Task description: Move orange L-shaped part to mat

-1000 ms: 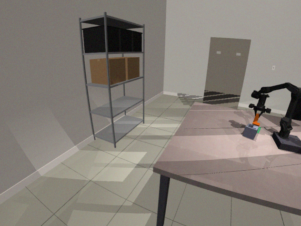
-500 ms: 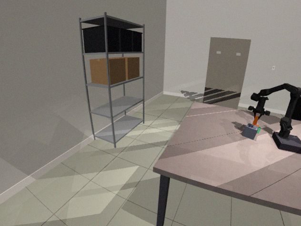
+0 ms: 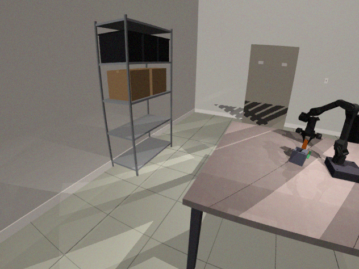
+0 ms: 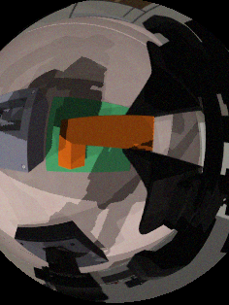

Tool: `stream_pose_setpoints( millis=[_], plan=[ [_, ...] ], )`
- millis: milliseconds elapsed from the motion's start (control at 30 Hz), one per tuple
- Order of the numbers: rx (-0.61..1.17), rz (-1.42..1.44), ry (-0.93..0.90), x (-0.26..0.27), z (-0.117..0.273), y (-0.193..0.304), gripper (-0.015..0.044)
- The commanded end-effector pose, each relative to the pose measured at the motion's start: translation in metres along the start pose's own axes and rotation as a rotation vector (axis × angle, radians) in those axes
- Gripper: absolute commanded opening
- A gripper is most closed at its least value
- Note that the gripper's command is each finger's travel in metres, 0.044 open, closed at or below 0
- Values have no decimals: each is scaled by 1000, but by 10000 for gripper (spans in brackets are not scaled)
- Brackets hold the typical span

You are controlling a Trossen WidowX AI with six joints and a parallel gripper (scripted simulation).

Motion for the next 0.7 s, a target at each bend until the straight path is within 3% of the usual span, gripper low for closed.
stream_pose_setpoints(
  millis=[0, 400, 667],
  plan=[
    [-3, 4, -1, 0, -2, 0, 0],
    [-1, 0, -2, 0, -1, 0, 0],
    [-1, 0, -2, 0, -1, 0, 210]
  ],
)
Point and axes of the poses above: the point midway between the two fingers, 35 mm back from their tips, its own z axis back along the fingers, its own x axis across the jaws, y = z × x, the point moved 4 cm from there along z, back along the fingers, and after that the axes turned 2 degrees about z, right-handed, at the moved point
